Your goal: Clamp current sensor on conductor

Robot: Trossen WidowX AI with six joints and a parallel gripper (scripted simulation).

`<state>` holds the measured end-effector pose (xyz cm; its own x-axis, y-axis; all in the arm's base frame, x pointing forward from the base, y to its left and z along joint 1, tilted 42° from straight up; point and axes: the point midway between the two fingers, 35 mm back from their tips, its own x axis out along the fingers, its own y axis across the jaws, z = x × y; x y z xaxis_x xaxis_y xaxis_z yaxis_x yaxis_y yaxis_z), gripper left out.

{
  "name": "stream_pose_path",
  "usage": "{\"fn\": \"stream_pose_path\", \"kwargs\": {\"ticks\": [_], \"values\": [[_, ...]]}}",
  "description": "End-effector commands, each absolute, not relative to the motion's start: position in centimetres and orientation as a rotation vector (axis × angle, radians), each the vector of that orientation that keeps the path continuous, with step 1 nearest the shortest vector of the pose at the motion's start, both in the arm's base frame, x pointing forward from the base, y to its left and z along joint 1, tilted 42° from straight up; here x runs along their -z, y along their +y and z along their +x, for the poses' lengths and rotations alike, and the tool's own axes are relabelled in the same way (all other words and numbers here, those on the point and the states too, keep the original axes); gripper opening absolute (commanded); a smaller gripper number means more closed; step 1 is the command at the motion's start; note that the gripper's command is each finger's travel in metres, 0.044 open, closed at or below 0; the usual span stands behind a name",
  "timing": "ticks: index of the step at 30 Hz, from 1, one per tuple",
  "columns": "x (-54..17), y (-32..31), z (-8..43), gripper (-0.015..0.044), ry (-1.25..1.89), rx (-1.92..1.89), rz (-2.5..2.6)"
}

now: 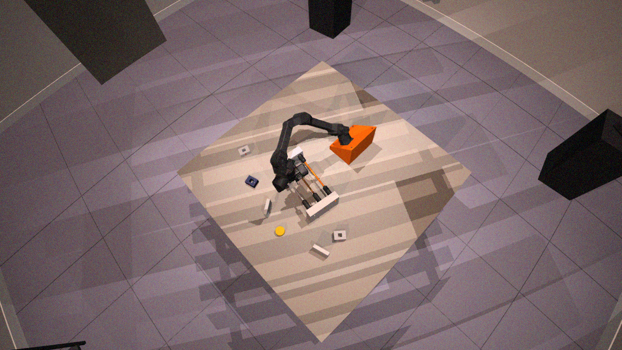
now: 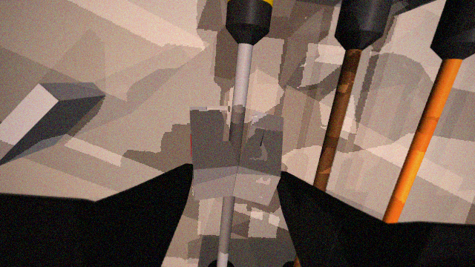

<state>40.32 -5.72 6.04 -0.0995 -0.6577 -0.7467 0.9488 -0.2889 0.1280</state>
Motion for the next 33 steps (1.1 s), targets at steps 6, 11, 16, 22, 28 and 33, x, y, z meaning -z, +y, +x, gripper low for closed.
{"fn": "stream_pose_path", "kwargs": {"ticks": [6,11,16,22,28,33], "values": [[-6.05,-5.64,40.29,0.0,0.469,1.682,0.861],[-6.05,-5.64,40.29,0.0,0.469,1.682,0.861],[-6.05,-5.64,40.29,0.0,0.469,1.682,0.861],[-6.05,-5.64,40.29,0.0,0.469,1.682,0.861],[-6.05,-5.64,40.29,0.0157,0.469,1.682,0.861],[-6.05,-5.64,40.29,0.0289,0.469,1.682,0.861]]}}
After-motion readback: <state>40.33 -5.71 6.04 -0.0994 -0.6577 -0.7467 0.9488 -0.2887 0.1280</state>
